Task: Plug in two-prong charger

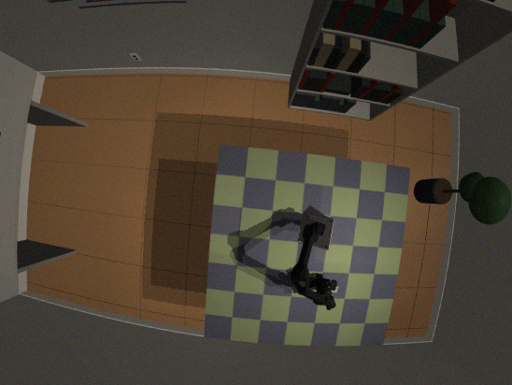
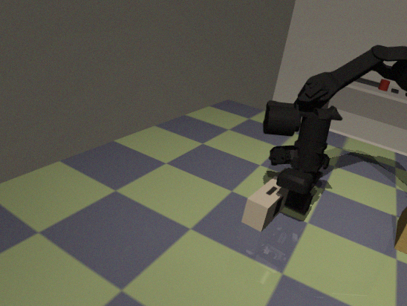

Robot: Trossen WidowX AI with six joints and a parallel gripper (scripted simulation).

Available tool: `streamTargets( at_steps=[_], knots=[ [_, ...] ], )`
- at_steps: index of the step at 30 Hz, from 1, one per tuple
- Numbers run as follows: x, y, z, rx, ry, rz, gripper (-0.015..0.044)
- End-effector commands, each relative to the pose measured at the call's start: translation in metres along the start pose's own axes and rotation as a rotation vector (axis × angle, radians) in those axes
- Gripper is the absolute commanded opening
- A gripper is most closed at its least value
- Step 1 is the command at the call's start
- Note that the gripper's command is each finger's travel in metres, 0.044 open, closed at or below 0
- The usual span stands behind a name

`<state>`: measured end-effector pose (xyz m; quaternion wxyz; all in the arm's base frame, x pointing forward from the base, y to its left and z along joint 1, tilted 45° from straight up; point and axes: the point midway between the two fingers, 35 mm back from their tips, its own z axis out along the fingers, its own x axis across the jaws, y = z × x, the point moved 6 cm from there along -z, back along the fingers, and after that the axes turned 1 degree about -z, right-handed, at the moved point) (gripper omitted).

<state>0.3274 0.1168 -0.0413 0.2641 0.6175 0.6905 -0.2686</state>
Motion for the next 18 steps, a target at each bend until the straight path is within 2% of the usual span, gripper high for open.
streamTargets(
  at_steps=[1, 18],
  knots=[
    [-0.0007, 0.0051, -0.0030, -0.018, 0.003, 0.018, 0.0000],
    [-0.0009, 0.0059, -0.0051, -0.018, 0.003, 0.018, 0.0000]
  ],
)
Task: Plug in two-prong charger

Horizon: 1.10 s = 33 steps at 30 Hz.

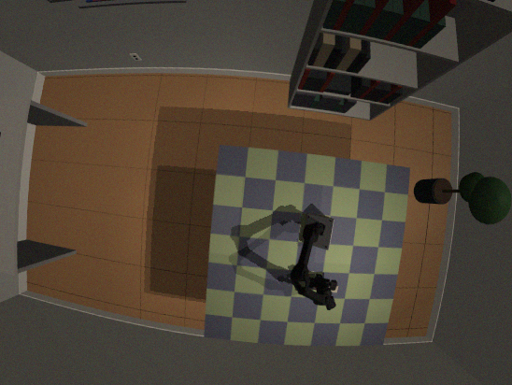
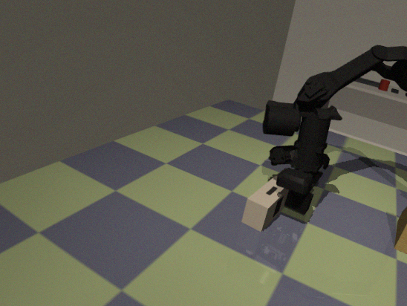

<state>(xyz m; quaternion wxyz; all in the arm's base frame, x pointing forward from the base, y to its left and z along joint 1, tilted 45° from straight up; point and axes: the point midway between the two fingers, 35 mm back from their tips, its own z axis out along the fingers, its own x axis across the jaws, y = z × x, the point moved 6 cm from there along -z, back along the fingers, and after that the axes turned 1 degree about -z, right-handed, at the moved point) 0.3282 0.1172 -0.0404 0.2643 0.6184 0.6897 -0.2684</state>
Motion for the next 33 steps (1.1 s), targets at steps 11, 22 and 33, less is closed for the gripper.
streamTargets(
  at_steps=[11, 22, 33],
  knots=[
    [-0.0009, 0.0061, -0.0035, -0.018, 0.003, 0.016, 0.0000],
    [-0.0009, 0.0064, -0.0021, -0.018, 0.003, 0.016, 0.0000],
    [-0.0010, 0.0066, -0.0006, -0.018, 0.003, 0.016, 0.0000]
  ],
)
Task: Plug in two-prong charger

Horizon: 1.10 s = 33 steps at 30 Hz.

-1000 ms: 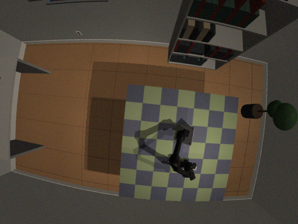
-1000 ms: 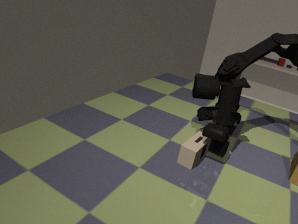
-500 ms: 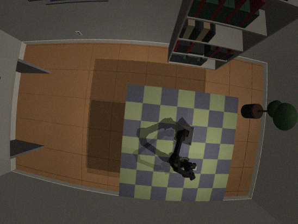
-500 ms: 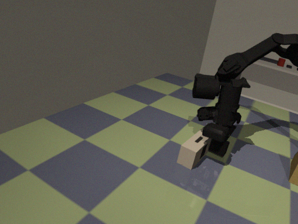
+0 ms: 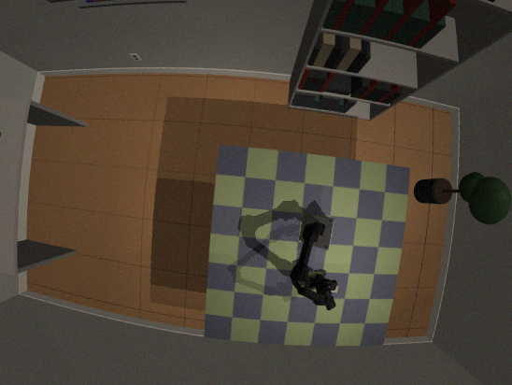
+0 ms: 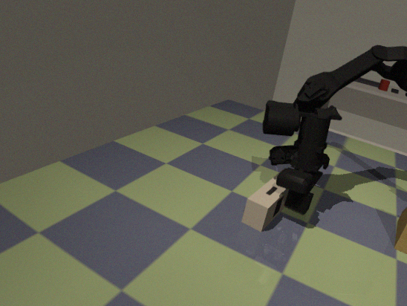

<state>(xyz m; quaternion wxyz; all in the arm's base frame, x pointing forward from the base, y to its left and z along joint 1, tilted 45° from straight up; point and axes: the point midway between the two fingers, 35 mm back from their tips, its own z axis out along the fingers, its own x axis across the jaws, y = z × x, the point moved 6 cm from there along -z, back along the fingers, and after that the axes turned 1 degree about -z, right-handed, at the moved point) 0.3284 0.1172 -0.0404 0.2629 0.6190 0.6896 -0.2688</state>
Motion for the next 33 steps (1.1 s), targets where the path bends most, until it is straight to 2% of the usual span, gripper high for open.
streamTargets(
  at_steps=[1, 20, 33],
  knots=[
    [-0.0010, 0.0064, -0.0005, -0.021, 0.001, 0.016, 0.0000],
    [0.0002, 0.0000, 0.0003, 0.000, 0.000, 0.000, 0.0000],
    [0.0002, 0.0000, 0.0003, 0.000, 0.000, 0.000, 0.0341]
  ],
)
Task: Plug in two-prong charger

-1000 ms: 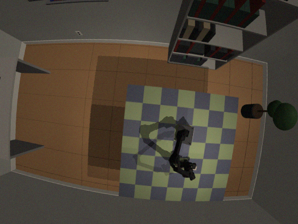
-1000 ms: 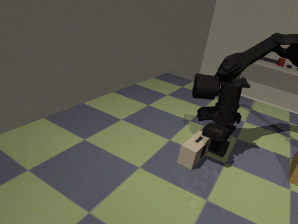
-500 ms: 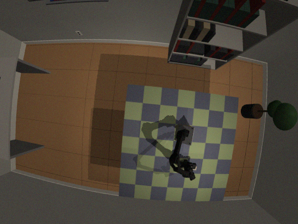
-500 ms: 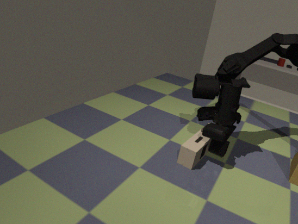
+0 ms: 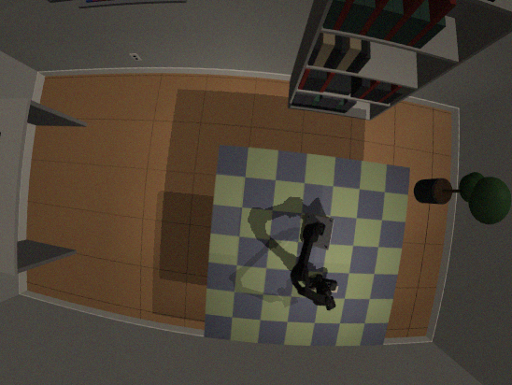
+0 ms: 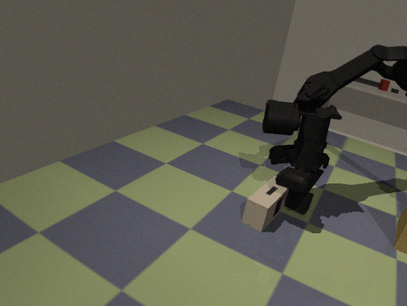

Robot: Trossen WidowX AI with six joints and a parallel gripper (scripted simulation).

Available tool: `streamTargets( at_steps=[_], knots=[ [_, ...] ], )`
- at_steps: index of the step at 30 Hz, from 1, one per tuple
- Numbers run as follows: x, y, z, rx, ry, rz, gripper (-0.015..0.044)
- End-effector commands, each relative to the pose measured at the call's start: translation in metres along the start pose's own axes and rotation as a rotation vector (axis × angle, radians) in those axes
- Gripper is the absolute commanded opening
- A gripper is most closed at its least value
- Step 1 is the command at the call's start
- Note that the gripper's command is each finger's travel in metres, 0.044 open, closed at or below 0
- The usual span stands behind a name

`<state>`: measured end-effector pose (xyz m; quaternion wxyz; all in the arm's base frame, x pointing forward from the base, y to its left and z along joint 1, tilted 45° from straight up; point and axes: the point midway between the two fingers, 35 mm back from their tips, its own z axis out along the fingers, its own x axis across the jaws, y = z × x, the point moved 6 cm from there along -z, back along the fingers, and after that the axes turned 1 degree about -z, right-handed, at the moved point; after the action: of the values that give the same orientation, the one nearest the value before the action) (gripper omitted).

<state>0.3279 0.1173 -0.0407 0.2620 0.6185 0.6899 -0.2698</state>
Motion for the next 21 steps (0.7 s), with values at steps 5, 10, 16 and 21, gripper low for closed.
streamTargets(
  at_steps=[5, 10, 16, 21],
  knots=[
    [-0.0001, 0.0002, 0.0000, -0.002, 0.000, 0.002, 0.0440],
    [0.0000, -0.0010, 0.0001, -0.004, 0.000, 0.003, 0.0440],
    [0.0001, -0.0029, 0.0003, -0.007, 0.000, 0.005, 0.0440],
    [0.0002, -0.0045, 0.0004, -0.009, 0.000, 0.007, 0.0440]
  ],
)
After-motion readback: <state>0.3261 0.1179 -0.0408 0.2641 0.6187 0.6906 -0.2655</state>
